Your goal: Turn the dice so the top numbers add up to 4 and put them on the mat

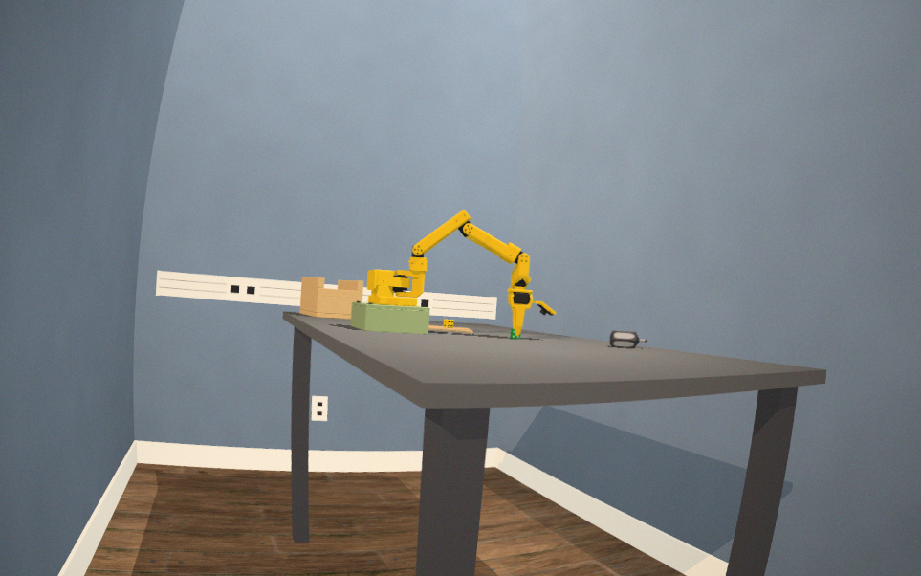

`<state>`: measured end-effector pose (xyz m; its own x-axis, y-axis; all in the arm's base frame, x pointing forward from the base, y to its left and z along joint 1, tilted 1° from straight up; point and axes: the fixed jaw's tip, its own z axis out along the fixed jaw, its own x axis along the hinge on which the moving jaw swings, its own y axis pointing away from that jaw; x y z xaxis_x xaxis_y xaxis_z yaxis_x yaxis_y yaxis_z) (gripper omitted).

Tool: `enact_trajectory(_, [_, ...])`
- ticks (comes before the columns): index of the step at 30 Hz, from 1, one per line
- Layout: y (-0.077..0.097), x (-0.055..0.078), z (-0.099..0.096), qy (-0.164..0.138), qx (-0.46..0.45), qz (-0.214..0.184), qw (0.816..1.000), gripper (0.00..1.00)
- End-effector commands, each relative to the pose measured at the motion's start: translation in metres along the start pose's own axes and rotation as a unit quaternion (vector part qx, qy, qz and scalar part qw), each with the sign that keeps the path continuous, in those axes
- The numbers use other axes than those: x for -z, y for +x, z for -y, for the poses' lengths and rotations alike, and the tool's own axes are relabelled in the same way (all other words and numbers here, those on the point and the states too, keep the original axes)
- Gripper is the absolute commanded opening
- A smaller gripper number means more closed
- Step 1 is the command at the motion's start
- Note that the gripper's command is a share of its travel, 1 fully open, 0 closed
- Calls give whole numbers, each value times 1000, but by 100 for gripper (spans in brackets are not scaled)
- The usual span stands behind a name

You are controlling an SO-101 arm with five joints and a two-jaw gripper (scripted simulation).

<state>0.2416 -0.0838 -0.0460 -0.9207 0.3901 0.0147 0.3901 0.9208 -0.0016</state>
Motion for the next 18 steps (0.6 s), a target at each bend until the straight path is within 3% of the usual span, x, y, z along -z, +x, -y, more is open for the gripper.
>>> enact_trajectory(1, [4,3,1,0,1,-13,1000,0])
enact_trajectory(18, [4,41,-3,0,1,-13,1000,0])
